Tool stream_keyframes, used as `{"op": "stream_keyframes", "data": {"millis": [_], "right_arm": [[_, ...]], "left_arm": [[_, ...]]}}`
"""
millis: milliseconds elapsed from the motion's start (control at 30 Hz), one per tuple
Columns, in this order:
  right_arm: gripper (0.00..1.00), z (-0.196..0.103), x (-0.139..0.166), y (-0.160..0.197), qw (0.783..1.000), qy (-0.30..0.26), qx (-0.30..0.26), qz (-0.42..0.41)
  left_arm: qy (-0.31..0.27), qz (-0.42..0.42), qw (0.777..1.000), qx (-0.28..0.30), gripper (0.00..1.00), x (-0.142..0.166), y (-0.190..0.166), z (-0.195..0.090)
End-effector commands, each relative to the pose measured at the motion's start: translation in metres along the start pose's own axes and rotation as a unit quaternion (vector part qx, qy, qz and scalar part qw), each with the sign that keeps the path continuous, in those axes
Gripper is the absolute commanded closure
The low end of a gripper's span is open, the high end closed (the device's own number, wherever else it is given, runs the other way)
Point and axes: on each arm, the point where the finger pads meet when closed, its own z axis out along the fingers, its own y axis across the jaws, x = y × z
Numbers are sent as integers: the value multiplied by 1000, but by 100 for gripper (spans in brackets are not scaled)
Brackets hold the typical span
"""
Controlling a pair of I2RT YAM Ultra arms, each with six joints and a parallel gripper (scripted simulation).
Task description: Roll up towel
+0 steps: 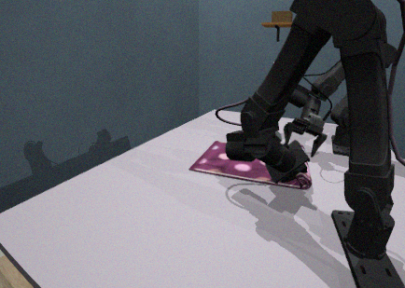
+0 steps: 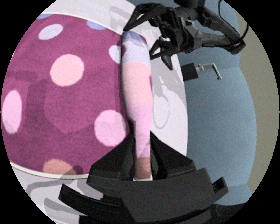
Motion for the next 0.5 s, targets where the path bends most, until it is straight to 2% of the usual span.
{"op": "stream_keyframes", "data": {"millis": [0, 67, 467], "right_arm": [[2, 5, -2, -13, 1000, -11, 20, -11], [2, 5, -2, -15, 1000, -11, 20, -11], [53, 8, 0, -14, 1000, -11, 20, -11]], "left_arm": [[0, 13, 1000, -7, 82, -4, 6, -2], [0, 13, 1000, -7, 82, -4, 6, -2], [0, 13, 1000, -7, 82, -4, 6, -2]]}}
